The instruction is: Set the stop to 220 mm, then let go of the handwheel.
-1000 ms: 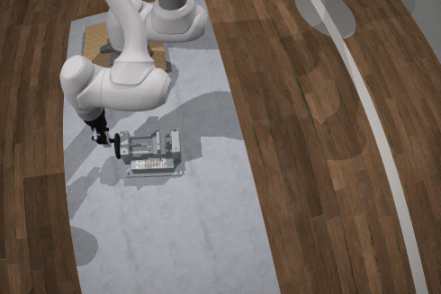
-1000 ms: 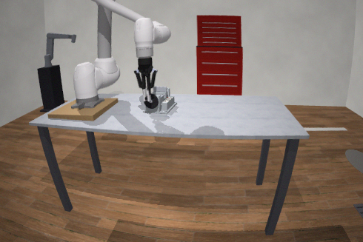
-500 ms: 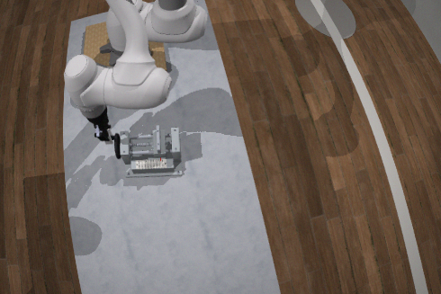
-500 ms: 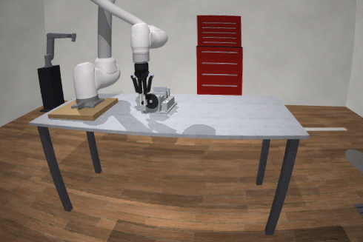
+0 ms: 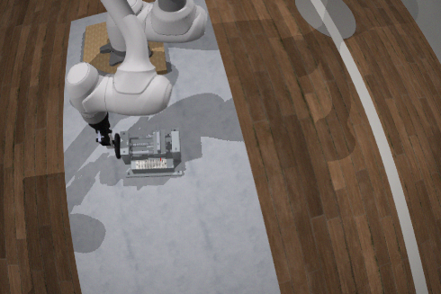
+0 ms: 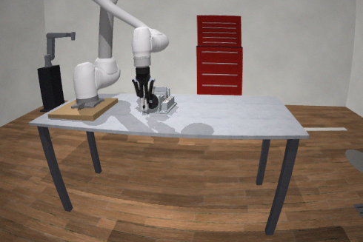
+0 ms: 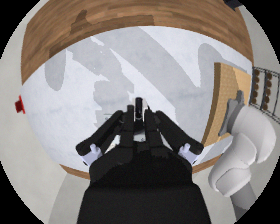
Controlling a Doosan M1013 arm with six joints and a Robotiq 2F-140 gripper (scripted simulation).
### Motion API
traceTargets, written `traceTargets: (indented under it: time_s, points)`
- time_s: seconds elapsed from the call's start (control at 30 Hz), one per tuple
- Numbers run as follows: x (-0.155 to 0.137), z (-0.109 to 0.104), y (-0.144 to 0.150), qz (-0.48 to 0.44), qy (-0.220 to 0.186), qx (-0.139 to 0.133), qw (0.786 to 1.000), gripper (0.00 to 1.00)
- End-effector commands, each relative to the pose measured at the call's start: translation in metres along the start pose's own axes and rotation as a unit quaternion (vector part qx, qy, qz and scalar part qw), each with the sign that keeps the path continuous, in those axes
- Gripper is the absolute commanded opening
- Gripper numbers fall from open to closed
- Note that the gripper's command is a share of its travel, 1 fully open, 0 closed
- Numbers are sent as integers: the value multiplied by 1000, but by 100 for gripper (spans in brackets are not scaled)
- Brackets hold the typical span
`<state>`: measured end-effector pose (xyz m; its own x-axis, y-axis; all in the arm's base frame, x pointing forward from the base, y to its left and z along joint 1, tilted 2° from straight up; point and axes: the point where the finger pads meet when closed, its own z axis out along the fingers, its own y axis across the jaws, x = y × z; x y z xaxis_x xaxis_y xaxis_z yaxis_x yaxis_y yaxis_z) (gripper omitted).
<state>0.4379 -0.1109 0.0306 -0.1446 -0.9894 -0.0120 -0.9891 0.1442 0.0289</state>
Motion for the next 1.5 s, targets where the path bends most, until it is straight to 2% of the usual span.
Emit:
traceTargets:
  time_s: [0.0, 0.6, 0.93, 1.47]
  points:
    - [0, 4, -4, 0, 0, 0, 1000, 4]
    - [0, 9, -34, 0, 0, 0, 1000, 4]
    - [0, -9, -52, 0, 0, 0, 1000, 4]
    - [0, -37, -48, 0, 0, 0, 1000, 4]
